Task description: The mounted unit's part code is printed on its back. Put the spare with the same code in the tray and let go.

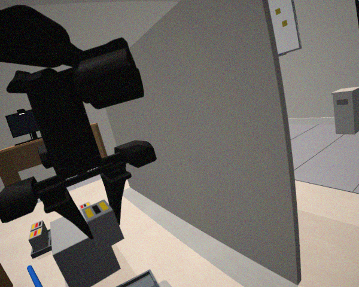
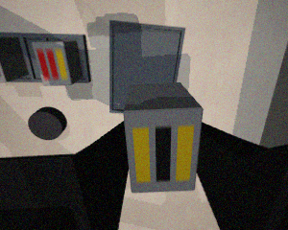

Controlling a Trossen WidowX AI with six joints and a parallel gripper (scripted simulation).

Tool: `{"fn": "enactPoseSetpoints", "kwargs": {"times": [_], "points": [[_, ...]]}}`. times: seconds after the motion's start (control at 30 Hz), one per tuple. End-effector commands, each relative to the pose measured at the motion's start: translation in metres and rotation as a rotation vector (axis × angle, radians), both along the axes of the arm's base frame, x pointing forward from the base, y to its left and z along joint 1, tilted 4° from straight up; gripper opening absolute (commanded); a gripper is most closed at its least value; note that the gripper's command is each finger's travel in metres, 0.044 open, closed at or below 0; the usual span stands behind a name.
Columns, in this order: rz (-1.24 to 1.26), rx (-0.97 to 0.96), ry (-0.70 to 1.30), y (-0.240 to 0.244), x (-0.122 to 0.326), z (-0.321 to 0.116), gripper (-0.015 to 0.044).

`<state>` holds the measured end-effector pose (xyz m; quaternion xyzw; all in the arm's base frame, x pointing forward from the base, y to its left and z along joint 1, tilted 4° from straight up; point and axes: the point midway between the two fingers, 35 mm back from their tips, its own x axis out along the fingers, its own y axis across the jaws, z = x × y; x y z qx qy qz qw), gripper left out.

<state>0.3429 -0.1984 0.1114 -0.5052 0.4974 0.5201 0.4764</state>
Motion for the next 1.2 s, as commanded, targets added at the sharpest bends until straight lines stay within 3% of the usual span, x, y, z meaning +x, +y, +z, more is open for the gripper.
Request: {"fn": "enactPoseSetpoints", "kwargs": {"times": [0.0,1.17], "points": [[0.003,0.004,0.013,0.0,-0.001,-0.009,0.0],[0.003,0.004,0.013,-0.002,0.0,-0.04,0.0]]}}
